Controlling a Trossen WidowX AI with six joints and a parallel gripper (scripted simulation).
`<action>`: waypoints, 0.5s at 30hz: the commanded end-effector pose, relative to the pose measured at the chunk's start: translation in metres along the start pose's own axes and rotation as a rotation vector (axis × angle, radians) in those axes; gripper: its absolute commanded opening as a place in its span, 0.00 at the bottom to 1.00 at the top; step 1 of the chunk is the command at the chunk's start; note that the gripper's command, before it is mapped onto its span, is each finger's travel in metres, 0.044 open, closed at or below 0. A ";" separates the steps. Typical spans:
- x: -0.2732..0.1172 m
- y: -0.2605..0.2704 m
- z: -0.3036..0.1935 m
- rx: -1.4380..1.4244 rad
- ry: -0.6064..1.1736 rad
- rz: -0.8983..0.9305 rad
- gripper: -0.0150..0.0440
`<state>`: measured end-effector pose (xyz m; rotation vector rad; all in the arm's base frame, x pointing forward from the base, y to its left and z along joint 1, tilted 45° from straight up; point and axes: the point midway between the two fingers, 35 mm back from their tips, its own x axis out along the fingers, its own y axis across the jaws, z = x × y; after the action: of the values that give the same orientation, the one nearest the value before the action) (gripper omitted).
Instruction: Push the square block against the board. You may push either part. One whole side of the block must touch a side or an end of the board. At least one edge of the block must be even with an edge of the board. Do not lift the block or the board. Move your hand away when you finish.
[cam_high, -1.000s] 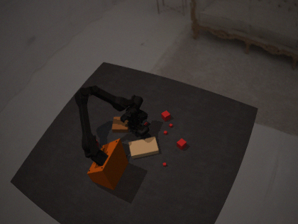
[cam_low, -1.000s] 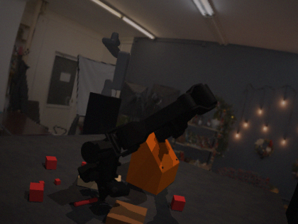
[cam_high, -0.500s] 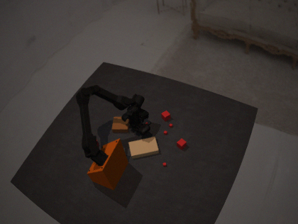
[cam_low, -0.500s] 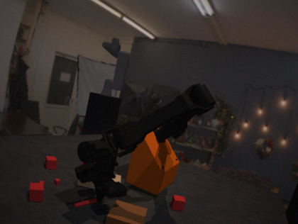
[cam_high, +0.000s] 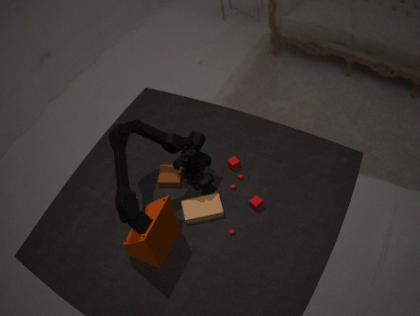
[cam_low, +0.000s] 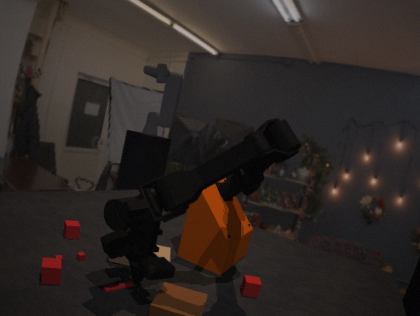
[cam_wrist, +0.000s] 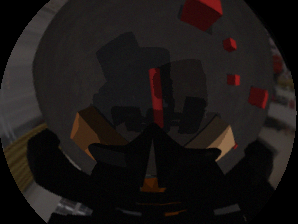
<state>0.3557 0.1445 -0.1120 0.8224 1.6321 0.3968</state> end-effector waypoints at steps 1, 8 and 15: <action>0.001 -0.001 0.003 -0.003 0.004 0.003 0.25; 0.001 0.000 0.007 -0.003 0.004 0.003 0.25; 0.001 0.000 0.012 -0.003 0.004 0.003 0.25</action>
<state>0.3656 0.1428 -0.1141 0.8219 1.6314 0.3969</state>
